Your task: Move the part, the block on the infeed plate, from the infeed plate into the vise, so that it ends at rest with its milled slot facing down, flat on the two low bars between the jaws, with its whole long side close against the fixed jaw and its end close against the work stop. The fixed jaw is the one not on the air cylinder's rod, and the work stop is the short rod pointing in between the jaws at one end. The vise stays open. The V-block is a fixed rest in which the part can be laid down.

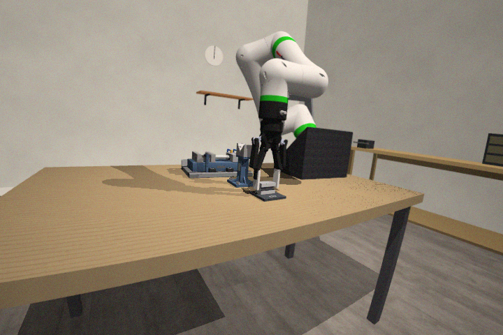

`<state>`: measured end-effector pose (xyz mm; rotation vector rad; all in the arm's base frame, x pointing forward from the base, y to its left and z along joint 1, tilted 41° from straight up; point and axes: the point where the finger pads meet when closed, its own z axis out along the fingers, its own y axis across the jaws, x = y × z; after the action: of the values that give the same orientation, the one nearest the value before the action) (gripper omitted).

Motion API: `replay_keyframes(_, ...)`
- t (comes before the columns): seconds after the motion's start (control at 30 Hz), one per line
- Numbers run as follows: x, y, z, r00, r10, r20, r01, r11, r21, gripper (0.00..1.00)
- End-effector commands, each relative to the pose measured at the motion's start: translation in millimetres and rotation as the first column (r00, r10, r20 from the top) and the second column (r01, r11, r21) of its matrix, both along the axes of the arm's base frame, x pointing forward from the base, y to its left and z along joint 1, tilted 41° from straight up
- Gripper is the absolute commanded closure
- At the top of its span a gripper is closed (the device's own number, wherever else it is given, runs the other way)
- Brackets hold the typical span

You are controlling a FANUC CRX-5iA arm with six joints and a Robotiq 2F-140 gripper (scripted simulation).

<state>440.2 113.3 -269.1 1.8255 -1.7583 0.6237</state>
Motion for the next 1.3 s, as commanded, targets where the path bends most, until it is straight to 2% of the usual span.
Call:
replay_keyframes(0.0, 0.1, 0.3, 0.0, 1.000, 0.000, 0.000, 0.000, 1.000, 0.000, 0.49)
replay_keyframes(0.2, 0.1, 0.3, 0.0, 1.000, 0.000, 0.000, 0.000, 1.000, 0.000, 0.49)
replay_keyframes(0.23, 0.1, 0.3, 0.0, 1.000, 0.000, 0.000, 0.000, 1.000, 0.000, 1.00)
replay_keyframes(1.27, 0.1, 0.3, 0.0, 1.000, 0.000, 0.000, 0.000, 1.000, 0.000, 1.00)
